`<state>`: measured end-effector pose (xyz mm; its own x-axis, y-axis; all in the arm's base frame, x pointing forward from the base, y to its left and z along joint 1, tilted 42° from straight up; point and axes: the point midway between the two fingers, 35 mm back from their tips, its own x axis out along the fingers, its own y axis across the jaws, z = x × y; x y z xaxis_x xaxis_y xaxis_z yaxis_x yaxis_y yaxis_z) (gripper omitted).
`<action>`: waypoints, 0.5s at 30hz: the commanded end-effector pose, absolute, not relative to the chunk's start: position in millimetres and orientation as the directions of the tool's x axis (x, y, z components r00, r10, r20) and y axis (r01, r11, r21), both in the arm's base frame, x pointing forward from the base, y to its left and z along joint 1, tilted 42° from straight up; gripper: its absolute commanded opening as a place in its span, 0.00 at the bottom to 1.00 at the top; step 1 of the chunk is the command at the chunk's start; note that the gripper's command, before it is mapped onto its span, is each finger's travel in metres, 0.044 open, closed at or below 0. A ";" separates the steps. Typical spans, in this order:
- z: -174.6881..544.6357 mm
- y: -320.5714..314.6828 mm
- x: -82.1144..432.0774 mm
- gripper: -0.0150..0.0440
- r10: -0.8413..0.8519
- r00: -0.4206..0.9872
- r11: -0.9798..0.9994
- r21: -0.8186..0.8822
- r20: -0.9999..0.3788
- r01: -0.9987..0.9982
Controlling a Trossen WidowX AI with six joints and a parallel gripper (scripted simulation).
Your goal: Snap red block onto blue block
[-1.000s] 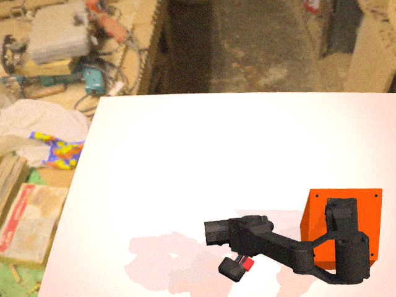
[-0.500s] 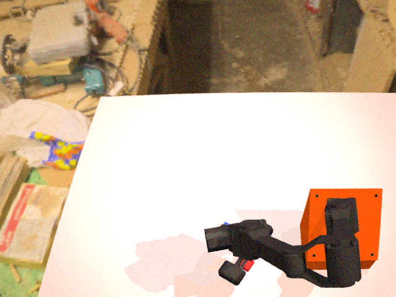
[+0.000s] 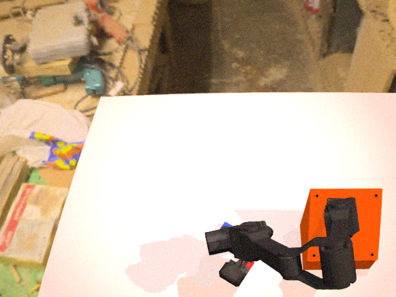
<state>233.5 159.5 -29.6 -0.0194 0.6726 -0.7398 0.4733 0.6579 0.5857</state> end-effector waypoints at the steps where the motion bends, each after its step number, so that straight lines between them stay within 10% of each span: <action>1: -31.6 158.9 233.1 0.56 0.668 -0.021 0.659 0.578 -0.744 0.480; 15: -27.4 155.0 235.4 0.25 0.666 -0.021 0.661 0.577 -0.745 0.480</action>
